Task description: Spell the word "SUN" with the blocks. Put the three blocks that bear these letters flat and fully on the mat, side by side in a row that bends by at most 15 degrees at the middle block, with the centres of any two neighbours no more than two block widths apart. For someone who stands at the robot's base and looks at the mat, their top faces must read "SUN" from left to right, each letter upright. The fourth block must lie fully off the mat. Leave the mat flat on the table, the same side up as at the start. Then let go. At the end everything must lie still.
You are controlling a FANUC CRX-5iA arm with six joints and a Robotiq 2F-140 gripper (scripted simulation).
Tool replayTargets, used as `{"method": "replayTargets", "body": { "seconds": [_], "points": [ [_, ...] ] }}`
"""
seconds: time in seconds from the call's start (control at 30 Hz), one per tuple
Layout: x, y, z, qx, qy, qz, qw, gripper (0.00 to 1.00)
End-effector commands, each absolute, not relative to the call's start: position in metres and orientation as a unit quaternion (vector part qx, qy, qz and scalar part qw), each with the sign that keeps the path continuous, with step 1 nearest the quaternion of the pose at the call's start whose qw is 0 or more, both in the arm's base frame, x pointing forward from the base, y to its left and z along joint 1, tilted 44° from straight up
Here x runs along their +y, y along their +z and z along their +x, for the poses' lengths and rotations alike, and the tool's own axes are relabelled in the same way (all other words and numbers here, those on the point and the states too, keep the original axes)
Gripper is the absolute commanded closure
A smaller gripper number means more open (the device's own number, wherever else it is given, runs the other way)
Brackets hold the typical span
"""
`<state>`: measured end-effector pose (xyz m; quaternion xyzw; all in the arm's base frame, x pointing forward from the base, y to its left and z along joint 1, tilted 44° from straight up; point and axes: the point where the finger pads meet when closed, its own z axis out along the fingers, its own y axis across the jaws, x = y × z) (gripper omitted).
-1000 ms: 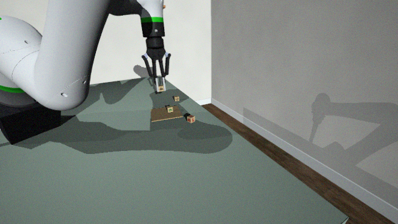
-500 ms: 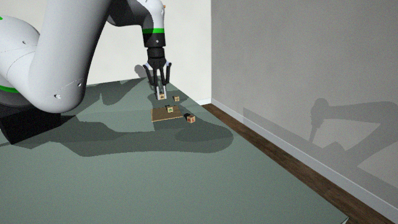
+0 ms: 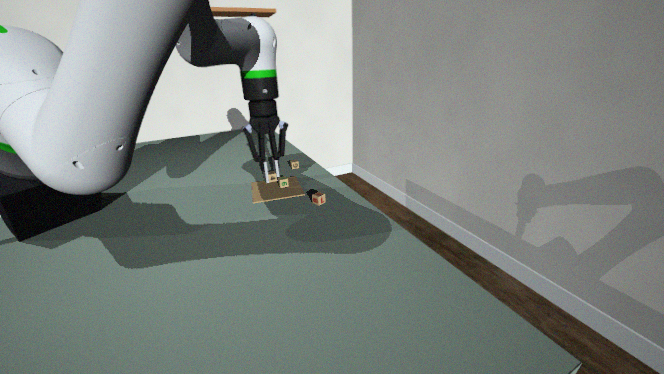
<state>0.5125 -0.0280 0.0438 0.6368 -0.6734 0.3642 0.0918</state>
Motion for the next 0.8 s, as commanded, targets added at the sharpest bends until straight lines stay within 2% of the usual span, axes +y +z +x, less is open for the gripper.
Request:
{"method": "replayTargets", "body": {
  "seconds": [0.0, 0.77],
  "points": [
    [-0.0296, 0.0419, 0.5139, -0.673, 0.365, 0.637, 0.092, 0.87],
    [-0.0309, 0.0404, 0.5146, -0.673, 0.365, 0.637, 0.092, 0.87]
  ]
}}
